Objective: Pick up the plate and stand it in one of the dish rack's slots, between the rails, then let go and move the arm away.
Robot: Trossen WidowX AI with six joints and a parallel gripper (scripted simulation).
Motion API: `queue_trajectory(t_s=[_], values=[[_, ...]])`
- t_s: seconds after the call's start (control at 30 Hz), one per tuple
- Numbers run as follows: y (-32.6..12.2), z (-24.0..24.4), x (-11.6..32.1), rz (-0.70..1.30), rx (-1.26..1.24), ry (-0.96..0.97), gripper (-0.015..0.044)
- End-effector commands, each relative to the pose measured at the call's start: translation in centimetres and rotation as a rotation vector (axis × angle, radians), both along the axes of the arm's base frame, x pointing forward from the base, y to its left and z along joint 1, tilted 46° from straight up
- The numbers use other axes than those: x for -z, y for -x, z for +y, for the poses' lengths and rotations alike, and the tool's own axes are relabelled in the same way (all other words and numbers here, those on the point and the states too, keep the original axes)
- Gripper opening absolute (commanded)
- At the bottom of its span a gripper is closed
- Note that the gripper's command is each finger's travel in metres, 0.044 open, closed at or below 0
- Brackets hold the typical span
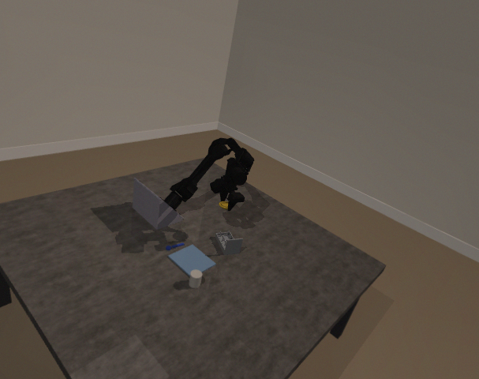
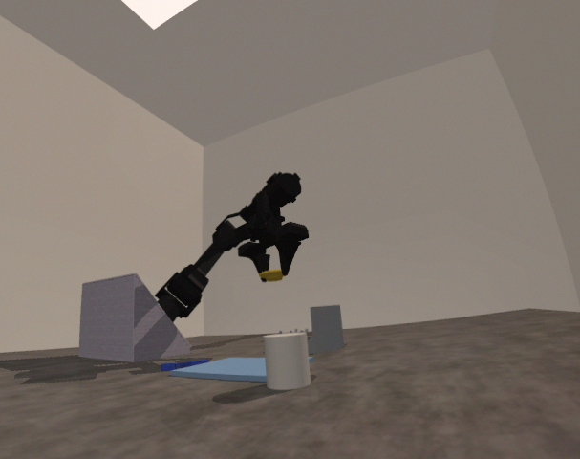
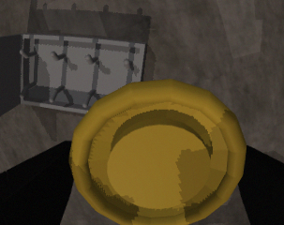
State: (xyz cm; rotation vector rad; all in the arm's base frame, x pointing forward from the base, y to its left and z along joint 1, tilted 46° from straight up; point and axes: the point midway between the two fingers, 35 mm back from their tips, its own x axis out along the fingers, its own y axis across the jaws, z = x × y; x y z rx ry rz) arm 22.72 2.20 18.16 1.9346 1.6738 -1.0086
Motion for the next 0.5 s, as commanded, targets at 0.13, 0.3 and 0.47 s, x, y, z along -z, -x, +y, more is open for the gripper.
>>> queue_trajectory(t_s=[0.13,0.3,0.47], values=[[0.8,0.7,-0.3,0.057,0.063,-0.007,0.0],[1.3,1.0,0.9,0.039,-0.003,0.073,0.0],[1.7,1.3,2.6,0.005,-0.093,0.186,0.0]])
